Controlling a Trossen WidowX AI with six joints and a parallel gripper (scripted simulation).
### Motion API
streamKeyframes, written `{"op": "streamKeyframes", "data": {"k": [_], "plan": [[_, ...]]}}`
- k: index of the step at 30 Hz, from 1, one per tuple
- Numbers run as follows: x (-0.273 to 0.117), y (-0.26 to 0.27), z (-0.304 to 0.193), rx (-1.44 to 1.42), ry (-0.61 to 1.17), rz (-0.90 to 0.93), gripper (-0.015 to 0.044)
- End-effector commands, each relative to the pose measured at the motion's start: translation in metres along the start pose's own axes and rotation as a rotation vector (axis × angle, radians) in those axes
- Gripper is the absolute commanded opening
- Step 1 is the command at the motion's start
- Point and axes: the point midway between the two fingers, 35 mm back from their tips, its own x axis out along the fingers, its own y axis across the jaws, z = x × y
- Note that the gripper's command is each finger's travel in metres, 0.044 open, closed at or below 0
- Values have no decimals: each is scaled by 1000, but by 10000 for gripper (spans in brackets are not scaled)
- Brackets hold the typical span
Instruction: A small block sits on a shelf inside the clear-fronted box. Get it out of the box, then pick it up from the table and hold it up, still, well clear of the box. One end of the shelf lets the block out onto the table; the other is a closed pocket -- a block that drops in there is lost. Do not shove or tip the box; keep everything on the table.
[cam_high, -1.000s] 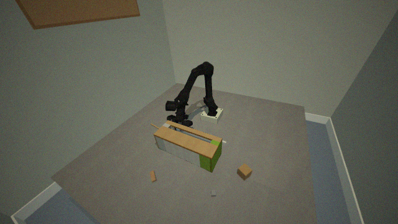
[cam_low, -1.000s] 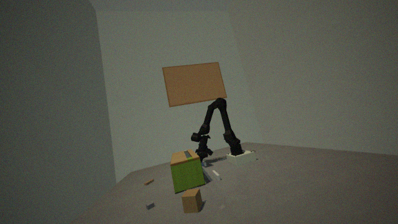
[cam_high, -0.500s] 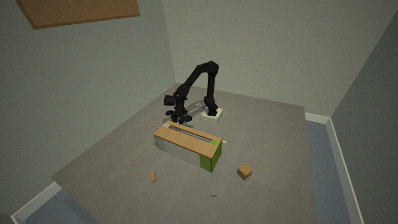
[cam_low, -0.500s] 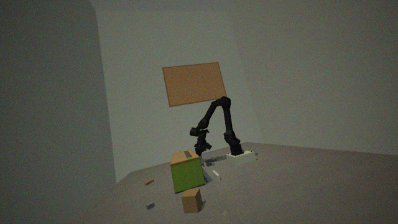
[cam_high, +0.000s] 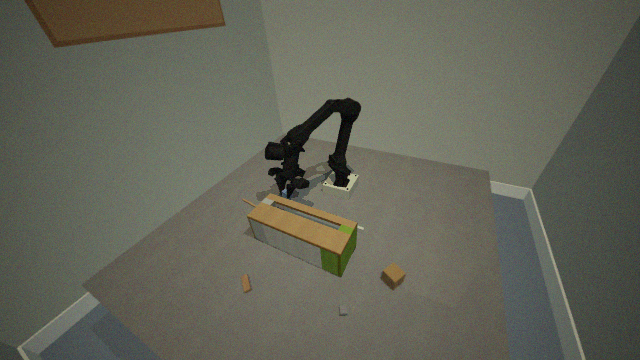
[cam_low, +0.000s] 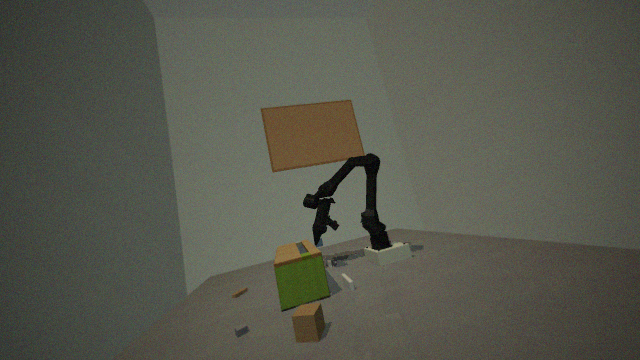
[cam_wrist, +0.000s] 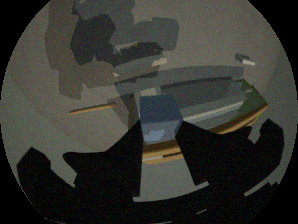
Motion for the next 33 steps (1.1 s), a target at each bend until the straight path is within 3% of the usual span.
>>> {"op": "streamKeyframes", "data": {"k": [1,10,33], "plan": [[-25,-6,-10,111,29,47,0],[-67,-19,-17,319,90,108,0],[-68,-19,-17,323,92,109,0]]}}
